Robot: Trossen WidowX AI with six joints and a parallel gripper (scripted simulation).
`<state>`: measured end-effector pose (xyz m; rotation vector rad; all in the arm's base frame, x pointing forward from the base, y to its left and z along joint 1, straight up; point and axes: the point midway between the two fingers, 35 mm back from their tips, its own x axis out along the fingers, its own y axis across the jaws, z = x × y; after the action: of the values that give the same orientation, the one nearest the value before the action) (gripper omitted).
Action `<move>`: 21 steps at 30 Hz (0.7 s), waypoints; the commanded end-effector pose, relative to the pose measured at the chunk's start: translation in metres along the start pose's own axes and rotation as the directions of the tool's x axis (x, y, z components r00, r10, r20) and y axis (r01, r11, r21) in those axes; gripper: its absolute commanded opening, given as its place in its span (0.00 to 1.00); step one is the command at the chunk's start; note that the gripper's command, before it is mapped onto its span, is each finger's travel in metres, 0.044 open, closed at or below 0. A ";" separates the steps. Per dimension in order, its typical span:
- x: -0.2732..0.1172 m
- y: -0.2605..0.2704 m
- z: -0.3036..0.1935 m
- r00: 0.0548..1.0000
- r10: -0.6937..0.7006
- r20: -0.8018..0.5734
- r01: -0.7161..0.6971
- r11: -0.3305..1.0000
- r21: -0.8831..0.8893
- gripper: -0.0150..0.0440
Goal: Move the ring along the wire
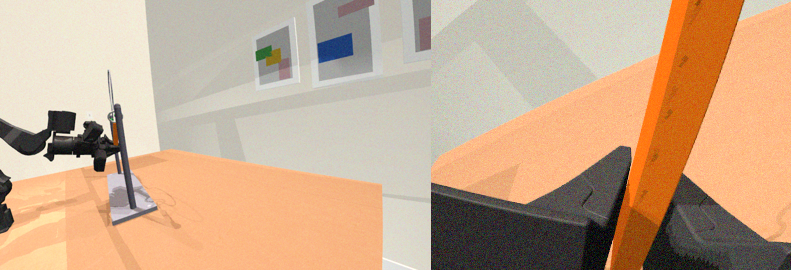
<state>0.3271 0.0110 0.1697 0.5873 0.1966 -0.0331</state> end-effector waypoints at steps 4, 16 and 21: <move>-0.011 0.025 0.006 0.997 0.048 -0.066 -0.039 0.991 0.126 0.00; -0.034 0.060 0.015 0.965 0.164 -0.204 -0.087 0.935 0.343 0.00; -0.042 0.071 0.021 0.944 0.220 -0.244 -0.102 0.903 0.418 0.00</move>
<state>0.2987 0.0539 0.2205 0.9712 0.4136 0.1458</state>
